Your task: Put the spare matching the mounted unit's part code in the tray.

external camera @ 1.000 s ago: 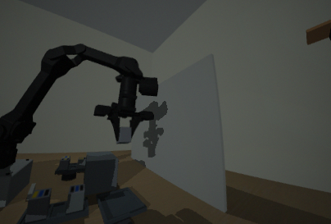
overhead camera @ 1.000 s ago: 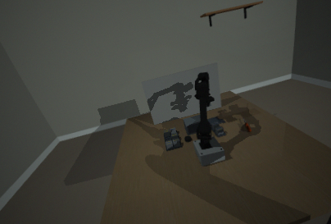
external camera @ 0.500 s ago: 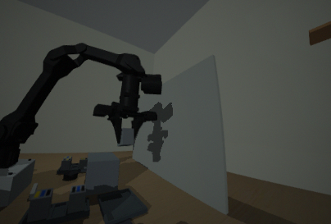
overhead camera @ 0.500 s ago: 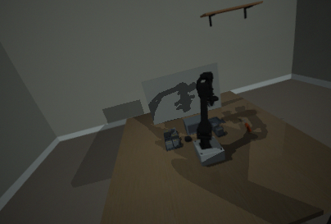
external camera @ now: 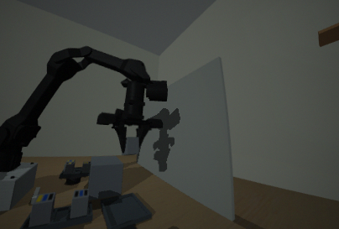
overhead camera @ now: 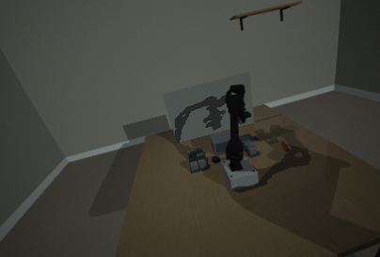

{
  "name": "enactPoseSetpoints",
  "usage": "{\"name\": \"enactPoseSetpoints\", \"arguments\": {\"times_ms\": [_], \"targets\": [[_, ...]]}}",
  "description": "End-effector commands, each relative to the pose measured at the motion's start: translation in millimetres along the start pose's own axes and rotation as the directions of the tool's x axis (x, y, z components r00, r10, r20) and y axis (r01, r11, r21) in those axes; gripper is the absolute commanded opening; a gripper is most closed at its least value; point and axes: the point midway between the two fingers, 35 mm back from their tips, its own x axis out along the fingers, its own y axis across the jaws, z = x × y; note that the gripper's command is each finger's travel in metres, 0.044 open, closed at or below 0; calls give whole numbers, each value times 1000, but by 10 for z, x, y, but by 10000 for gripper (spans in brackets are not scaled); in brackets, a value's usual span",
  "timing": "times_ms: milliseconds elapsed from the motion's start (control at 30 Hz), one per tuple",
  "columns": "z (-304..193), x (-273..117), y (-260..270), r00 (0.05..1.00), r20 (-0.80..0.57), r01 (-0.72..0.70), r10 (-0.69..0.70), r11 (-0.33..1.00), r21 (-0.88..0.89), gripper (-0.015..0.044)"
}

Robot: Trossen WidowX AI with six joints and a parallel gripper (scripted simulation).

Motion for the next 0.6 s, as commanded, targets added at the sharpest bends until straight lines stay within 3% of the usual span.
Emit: {"name": "enactPoseSetpoints", "arguments": {"times_ms": [0, 567], "targets": [[7, 50, 1, 1000, 5, -2, 2, 1000, -4, 0], [-4, 217, -19, 1000, 5, -2, 2, 1000, -4, 0]]}}
